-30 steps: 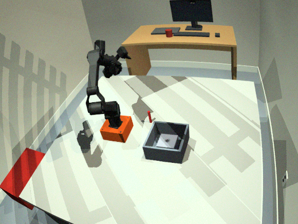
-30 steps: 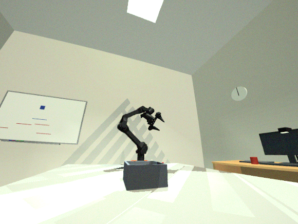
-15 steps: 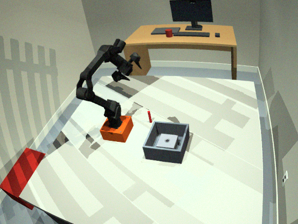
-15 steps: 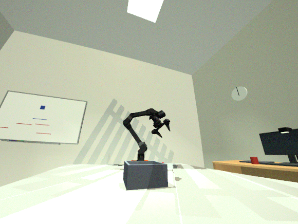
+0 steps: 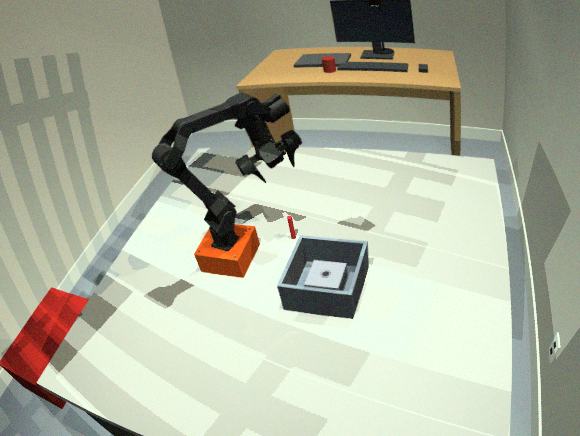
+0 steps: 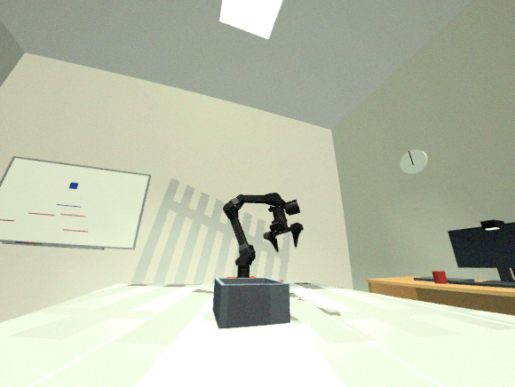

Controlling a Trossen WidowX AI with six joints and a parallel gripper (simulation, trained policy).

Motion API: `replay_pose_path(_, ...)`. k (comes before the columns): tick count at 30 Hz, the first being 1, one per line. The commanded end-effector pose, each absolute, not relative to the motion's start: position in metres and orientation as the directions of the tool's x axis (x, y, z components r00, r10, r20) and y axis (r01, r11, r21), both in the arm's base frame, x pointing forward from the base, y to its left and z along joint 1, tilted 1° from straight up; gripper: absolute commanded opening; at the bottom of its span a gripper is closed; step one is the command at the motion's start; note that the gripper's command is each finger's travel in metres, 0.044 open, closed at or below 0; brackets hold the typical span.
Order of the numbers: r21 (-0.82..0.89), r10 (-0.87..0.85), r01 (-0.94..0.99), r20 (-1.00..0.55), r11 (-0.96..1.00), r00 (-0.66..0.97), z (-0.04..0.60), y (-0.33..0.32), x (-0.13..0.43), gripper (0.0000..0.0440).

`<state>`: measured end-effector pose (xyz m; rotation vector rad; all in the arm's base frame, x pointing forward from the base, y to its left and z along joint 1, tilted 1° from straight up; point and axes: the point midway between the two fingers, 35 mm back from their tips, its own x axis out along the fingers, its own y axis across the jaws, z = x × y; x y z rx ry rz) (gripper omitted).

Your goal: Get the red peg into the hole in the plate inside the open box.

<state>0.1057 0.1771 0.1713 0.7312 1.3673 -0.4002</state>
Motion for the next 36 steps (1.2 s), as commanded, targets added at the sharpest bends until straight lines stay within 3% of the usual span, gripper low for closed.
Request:
replay_pose_path(1,0.165,0.100,0.663,-0.986,0.730,0.135,0.154,0.171,0.114,0.0440)
replay_pose_path(16,-0.031,-0.035,0.672,-0.999,0.740,-0.008,0.090,0.153,0.136,0.0440)
replay_pose_path(36,-0.072,-0.079,0.639,-0.997,0.766,-0.018,0.013,0.148,0.150,0.0440)
